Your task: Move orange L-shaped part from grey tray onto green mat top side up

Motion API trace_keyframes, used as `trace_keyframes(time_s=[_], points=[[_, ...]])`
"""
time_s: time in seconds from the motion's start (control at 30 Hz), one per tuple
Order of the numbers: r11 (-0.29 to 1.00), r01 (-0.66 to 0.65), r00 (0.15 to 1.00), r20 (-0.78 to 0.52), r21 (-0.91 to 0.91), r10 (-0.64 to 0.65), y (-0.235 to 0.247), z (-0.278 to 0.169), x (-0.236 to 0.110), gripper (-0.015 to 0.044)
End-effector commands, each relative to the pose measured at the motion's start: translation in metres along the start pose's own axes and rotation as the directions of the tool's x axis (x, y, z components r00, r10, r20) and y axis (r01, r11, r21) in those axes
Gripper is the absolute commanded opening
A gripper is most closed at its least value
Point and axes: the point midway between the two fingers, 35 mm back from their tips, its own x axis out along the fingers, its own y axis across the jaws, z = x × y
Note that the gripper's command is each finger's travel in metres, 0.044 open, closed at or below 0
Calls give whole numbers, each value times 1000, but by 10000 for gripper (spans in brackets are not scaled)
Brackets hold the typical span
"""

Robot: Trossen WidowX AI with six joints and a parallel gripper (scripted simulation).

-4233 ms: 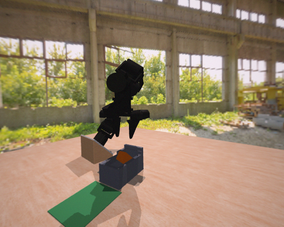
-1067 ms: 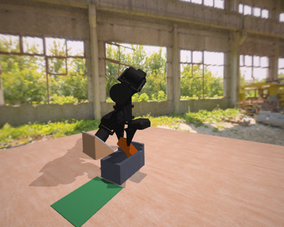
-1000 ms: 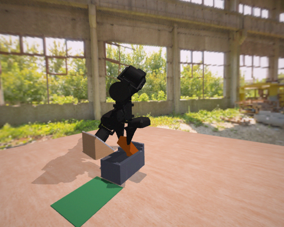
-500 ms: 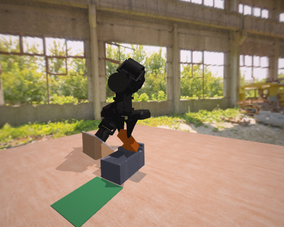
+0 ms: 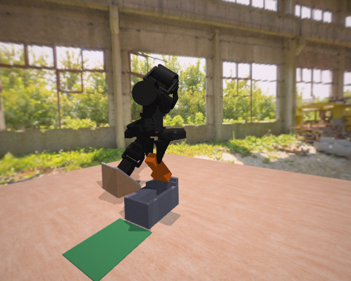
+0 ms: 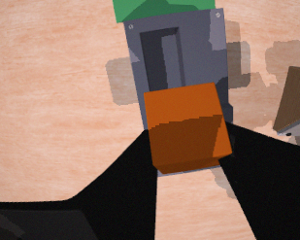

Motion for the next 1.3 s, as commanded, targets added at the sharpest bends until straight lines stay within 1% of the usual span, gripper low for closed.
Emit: trace_keyframes(time_s=[0.0, 0.23, 0.97, 1.27], points=[[1000, 7, 1000, -1, -3, -7, -1, 1, -2, 0], [1000, 7, 1000, 0, -3, -7, -1, 11, -3, 0], [1000, 6, 1000, 6, -5, -6, -8, 109, -3, 0], [1000, 6, 1000, 8, -6, -6, -12, 142, -4, 0]])
